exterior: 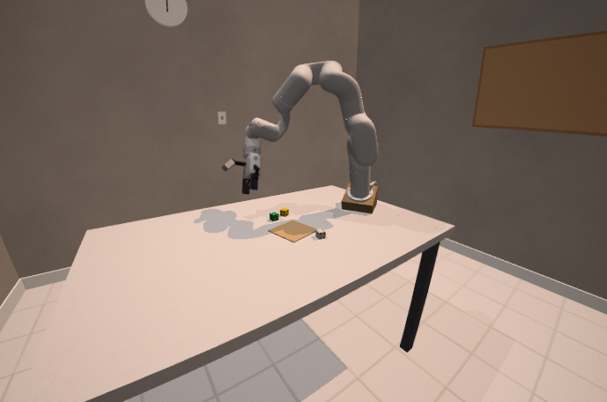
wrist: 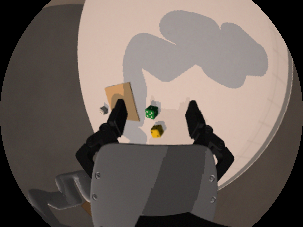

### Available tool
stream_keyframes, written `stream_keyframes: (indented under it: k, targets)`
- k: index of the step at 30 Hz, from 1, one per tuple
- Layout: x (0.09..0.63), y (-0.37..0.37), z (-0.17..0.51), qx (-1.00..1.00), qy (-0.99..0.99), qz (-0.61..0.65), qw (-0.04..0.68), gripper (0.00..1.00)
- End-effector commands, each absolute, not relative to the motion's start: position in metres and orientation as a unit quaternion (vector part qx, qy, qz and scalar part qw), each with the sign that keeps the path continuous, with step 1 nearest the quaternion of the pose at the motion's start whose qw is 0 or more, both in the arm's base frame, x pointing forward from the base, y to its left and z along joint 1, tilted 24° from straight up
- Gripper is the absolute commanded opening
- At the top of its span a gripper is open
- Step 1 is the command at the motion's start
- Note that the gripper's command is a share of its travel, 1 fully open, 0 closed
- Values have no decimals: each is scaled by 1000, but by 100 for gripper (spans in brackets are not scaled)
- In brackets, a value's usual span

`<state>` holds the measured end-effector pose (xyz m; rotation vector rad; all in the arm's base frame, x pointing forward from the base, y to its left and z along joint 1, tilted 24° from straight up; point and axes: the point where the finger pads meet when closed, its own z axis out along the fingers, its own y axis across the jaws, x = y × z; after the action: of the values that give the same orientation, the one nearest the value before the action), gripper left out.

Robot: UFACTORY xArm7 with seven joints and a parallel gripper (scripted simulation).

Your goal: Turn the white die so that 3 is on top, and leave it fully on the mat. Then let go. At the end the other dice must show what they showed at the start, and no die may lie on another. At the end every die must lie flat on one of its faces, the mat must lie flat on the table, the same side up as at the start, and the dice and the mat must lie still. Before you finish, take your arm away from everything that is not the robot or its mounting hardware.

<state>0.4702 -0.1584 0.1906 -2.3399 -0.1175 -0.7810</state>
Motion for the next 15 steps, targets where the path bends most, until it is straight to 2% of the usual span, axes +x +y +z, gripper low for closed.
stream_keyframes:
  k: [1, 15]
  targets:
    - [467, -158, 191, -899, -43, -294, 323, 100]
    - [449, -151, 190, -916, -41, -266, 299, 100]
